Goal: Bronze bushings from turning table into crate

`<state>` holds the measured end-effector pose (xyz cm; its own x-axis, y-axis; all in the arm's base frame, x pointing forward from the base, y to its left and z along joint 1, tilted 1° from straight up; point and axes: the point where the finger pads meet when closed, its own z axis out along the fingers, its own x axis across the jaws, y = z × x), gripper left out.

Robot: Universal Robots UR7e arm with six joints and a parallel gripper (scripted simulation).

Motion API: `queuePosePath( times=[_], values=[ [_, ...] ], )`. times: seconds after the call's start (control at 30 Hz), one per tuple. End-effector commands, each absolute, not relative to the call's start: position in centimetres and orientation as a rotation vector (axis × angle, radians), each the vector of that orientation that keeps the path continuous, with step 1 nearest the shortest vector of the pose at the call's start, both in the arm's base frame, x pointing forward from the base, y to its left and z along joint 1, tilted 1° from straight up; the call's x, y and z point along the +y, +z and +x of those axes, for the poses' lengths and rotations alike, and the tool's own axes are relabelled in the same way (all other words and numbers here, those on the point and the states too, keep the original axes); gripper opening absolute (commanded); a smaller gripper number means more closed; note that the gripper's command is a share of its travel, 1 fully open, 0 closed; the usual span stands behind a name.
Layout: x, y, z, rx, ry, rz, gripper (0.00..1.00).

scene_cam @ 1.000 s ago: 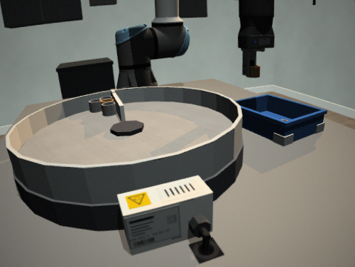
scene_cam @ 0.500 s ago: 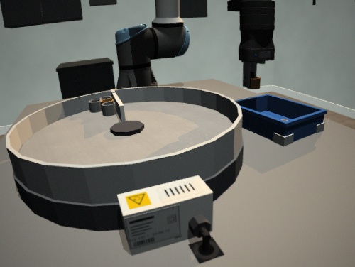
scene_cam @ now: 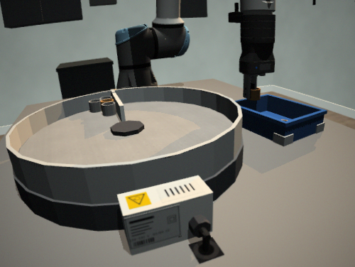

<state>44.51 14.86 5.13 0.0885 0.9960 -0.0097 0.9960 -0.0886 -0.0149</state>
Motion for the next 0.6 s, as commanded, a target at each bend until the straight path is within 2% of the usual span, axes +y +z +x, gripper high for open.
queuePosePath(
  times=[0.0,0.57],
  values=[
    [14.88,5.12,44.60,-2.119,0.023,-2.316,0.00],
    [14.87,4.28,44.58,-2.119,0.024,-2.316,0.00]
  ],
)
